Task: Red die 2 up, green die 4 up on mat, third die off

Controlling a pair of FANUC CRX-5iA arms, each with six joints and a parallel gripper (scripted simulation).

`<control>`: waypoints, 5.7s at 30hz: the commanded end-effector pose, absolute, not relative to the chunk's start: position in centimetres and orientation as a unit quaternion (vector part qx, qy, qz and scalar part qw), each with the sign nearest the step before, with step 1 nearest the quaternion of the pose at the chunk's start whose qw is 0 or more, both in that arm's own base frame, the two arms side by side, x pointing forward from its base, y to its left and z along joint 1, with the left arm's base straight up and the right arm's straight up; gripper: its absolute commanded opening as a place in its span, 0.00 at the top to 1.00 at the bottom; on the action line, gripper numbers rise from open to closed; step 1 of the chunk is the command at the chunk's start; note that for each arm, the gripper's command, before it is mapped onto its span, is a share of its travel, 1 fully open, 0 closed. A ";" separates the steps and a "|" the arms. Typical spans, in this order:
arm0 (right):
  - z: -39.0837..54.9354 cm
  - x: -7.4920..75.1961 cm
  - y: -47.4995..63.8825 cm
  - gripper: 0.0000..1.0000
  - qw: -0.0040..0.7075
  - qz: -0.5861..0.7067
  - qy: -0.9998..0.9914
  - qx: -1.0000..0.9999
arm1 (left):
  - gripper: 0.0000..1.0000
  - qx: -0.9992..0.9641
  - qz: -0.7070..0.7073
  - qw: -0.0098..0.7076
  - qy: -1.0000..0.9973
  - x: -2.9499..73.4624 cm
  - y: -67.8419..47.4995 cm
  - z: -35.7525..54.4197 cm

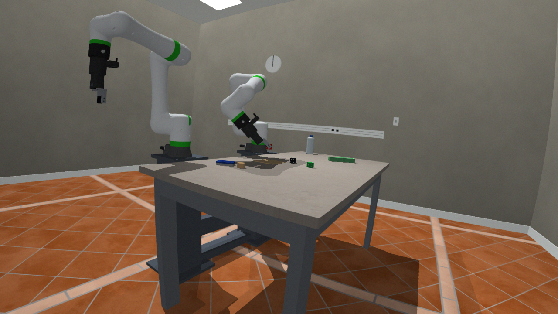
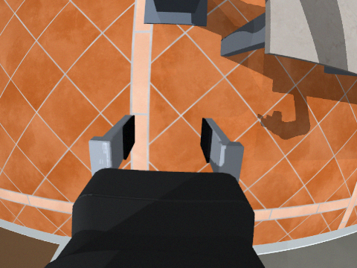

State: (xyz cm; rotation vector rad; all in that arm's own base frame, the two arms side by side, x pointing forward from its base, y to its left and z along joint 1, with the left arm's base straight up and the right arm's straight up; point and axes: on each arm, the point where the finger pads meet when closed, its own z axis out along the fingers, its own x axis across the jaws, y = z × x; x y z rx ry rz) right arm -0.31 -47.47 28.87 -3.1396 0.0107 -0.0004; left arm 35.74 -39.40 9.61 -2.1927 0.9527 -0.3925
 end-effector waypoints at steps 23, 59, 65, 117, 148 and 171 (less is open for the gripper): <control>29.0 -0.3 -47.5 0.00 0.000 0.000 0.003 -1.000 | 0.43 -0.848 -0.152 0.351 0.368 35.8 -39.4 8.0; 29.0 -0.3 -47.5 0.00 0.000 0.000 0.003 -1.000 | 0.43 -0.848 -0.152 0.351 0.368 35.8 -39.4 3.5; 29.0 -0.3 -47.5 0.00 0.000 0.000 0.003 -1.000 | 0.43 -0.848 -0.152 0.351 0.368 35.8 -39.4 3.3; 29.0 -0.3 -47.5 0.00 0.000 0.000 0.003 -1.000 | 0.43 -0.848 -0.152 0.351 0.368 35.8 -39.4 2.8; 29.0 -0.3 -47.5 0.00 0.000 0.000 0.003 -1.000 | 0.43 -0.848 -0.152 0.351 0.368 35.8 -39.4 2.8; 29.0 -0.3 -47.5 0.00 0.000 0.000 0.003 -1.000 | 0.00 -0.848 -0.152 0.351 0.368 35.8 -39.4 2.8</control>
